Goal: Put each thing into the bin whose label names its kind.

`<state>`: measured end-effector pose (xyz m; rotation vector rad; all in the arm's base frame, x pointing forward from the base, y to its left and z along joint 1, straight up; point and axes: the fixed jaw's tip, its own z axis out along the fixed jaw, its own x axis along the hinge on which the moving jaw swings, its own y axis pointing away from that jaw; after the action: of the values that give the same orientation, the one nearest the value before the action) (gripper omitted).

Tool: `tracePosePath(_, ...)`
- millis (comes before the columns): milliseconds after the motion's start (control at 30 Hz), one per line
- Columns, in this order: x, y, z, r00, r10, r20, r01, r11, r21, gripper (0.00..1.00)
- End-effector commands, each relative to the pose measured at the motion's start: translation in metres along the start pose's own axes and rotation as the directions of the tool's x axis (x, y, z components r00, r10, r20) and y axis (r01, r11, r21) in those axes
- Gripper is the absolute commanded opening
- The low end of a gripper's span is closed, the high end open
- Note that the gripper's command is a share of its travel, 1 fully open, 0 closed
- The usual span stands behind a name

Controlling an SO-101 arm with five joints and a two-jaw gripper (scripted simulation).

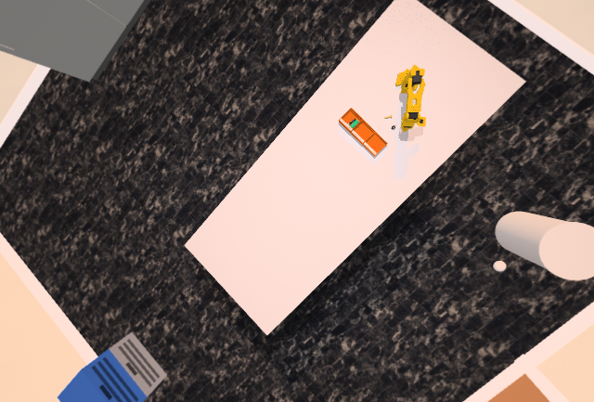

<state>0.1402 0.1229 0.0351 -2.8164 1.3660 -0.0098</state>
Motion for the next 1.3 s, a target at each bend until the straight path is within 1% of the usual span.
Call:
tracePosePath(0,-0.002,-0.005,0.004,1.000,-0.015,0.003,0.015,0.999,0.038,0.23)
tracePosePath(67,-0.002,-0.005,0.004,1.000,-0.015,0.003,0.015,0.999,0.038,0.23)
tracePosePath(233,-0.002,-0.004,0.012,1.000,-0.016,0.003,0.015,0.999,0.038,0.23)
tracePosePath(400,-0.002,-0.004,0.018,1.000,-0.016,0.003,0.015,0.999,0.038,0.23)
tracePosePath(767,-0.002,-0.003,0.021,1.000,-0.016,0.003,0.015,0.999,0.038,0.23)
tracePosePath(800,-0.002,0.000,0.026,1.000,-0.014,0.002,0.014,1.000,0.006,0.23)
tracePosePath(1267,-0.002,0.000,0.026,1.000,-0.014,0.002,0.014,1.000,0.006,0.23)
